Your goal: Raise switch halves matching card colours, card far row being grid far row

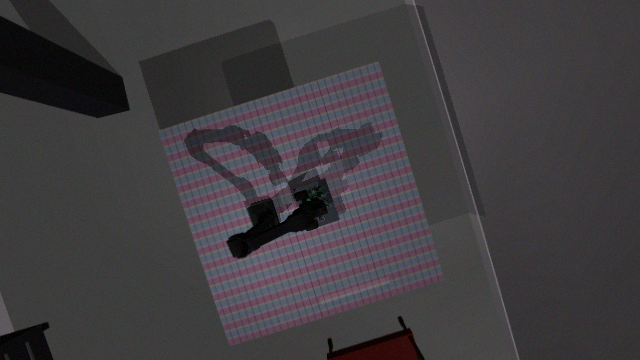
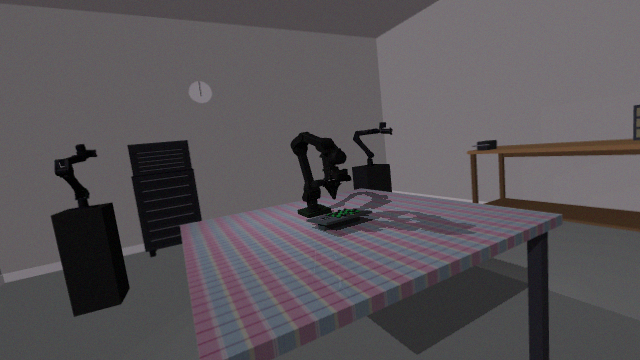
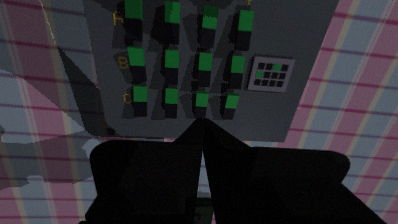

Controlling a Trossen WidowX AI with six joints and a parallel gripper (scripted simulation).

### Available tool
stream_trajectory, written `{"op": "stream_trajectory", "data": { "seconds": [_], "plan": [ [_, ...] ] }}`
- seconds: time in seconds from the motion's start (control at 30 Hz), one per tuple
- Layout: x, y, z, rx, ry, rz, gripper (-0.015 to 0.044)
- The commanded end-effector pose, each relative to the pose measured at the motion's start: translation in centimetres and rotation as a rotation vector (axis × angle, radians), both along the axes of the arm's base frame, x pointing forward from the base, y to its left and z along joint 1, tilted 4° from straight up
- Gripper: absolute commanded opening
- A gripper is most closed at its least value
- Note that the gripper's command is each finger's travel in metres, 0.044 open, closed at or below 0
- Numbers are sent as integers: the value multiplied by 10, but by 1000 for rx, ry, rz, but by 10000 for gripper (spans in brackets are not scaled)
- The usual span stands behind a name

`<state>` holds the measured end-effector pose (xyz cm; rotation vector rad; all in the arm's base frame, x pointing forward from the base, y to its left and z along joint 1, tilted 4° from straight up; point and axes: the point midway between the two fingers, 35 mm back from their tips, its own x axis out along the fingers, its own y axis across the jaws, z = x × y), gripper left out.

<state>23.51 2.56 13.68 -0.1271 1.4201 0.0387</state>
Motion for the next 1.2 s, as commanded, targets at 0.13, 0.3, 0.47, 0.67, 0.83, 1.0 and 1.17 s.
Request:
{"op": "stream_trajectory", "data": {
  "seconds": [0.13,0.3,0.47,0.67,0.83,1.0,1.17],
  "plan": [
    [6,-6,-32,1,21,8,0],
    [6,-6,-33,1,21,8,0],
    [8,-7,-42,1,21,8,0],
    [9,-7,-49,1,20,8,0],
    [10,-7,-56,1,20,8,0],
    [10,-7,-56,1,20,8,0],
    [10,-7,-56,1,20,8,0]
  ]
}}
